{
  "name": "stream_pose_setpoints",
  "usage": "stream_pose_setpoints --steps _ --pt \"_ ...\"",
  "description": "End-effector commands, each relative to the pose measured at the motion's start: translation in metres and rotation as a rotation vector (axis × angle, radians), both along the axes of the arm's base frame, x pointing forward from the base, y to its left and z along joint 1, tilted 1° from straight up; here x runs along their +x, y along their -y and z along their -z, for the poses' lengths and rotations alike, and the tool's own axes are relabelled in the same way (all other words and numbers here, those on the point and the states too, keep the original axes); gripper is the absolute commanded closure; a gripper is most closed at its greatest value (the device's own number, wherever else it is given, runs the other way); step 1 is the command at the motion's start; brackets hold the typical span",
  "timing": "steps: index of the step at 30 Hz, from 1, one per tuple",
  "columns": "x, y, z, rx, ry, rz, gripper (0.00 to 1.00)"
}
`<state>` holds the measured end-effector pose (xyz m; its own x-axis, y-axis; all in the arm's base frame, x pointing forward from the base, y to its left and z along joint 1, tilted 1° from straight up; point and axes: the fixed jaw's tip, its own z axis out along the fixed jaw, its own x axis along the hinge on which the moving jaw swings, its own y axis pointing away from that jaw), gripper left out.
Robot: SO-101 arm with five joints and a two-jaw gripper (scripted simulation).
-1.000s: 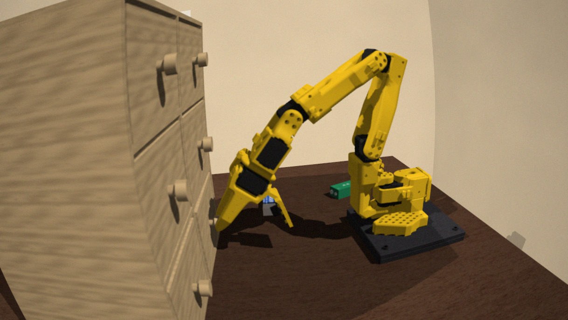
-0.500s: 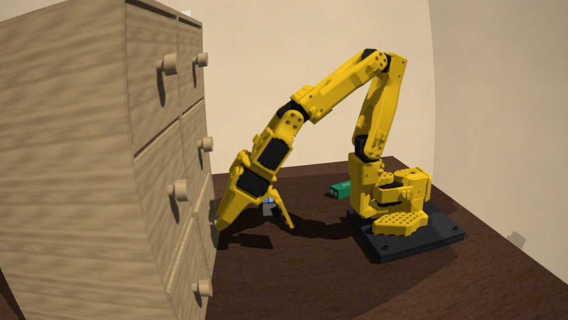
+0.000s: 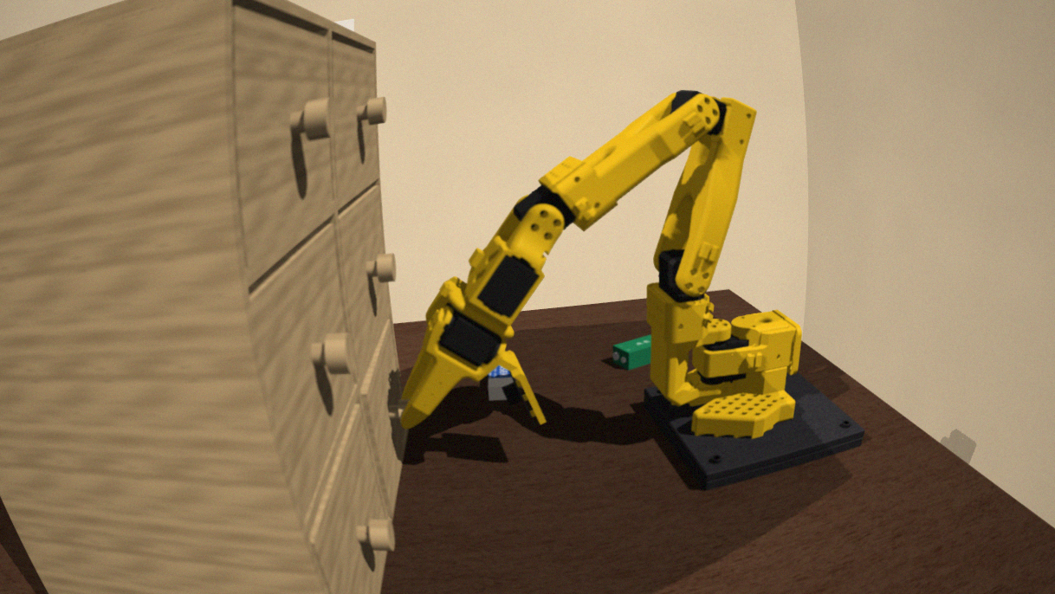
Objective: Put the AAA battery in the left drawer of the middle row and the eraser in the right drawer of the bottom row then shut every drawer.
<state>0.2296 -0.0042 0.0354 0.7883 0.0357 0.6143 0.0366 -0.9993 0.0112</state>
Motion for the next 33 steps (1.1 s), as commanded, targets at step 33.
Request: stream_pose_setpoints --steps 33 --pt "-0.011 0.000 -0.001 0.012 0.003 0.018 1.00"
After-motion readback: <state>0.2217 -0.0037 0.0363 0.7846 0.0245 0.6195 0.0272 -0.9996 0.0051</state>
